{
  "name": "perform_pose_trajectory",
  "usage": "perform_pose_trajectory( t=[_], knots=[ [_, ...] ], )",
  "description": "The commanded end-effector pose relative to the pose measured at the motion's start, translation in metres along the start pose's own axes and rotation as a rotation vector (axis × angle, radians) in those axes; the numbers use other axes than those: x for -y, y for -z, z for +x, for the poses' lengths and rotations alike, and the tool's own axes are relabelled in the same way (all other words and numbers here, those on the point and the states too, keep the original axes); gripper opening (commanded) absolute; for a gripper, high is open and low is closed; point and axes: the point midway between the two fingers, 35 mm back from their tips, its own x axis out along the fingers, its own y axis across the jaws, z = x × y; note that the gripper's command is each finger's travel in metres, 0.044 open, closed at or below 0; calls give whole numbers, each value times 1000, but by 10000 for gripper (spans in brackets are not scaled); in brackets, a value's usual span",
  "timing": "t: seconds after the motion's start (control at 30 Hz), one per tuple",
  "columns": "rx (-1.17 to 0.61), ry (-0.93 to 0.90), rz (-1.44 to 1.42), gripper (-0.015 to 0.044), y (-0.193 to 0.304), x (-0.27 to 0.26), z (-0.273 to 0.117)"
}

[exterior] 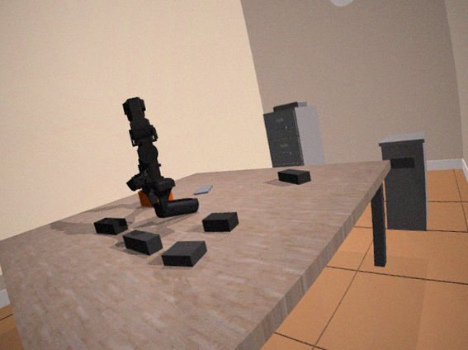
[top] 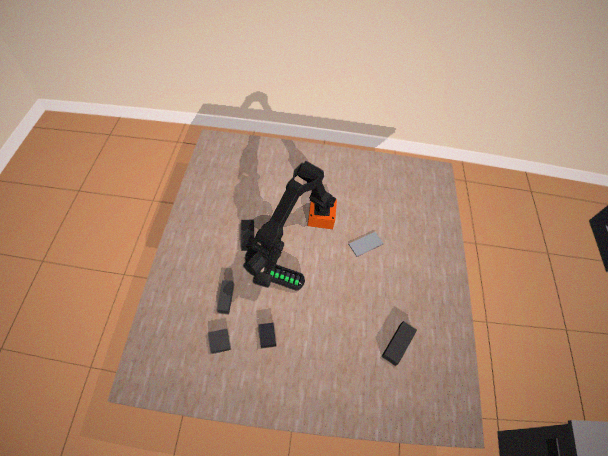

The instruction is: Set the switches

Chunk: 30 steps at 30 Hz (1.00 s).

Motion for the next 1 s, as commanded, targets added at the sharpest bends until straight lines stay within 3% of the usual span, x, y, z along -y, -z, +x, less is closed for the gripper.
perform_pose_trajectory(
  t=[0.0, 0.97],
  knots=[
    [-11, 5, -7, 338, 3, 1, 5],
    [-10, 4, -7, 338, 3, 1, 23]
  ],
)
